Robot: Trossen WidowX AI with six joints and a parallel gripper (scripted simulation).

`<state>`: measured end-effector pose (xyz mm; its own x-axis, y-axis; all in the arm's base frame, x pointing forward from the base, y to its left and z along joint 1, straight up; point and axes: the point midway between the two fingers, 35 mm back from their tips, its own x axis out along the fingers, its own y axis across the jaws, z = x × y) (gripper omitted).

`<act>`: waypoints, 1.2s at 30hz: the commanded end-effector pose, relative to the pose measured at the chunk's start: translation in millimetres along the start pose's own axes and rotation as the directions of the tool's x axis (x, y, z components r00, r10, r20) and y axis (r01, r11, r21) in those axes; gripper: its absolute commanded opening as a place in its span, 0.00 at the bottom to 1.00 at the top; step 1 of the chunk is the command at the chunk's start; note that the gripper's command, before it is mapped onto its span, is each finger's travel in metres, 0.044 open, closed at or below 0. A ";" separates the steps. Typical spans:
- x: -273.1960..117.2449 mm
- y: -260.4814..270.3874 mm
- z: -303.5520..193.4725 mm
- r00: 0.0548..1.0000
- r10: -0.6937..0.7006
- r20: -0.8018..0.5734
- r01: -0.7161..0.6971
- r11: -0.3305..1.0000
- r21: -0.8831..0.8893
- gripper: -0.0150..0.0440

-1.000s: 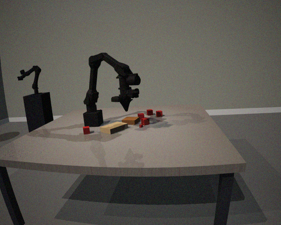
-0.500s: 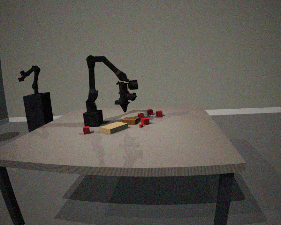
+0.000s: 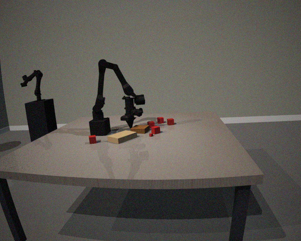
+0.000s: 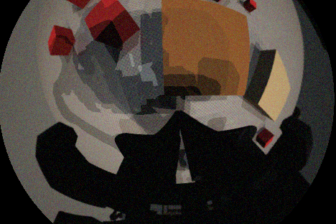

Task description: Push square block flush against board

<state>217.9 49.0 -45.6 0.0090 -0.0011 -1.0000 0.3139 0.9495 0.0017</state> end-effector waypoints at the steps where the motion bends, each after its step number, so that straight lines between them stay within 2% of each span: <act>1: 6.9 1.8 1.0 1.000 0.011 0.010 -0.011 1.000 0.004 0.25; 36: 4.9 4.4 34.5 1.000 0.011 0.014 -0.011 1.000 0.004 0.25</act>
<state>246.3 43.5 -51.1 0.0193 0.0043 -0.9998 0.3203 0.9473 0.0102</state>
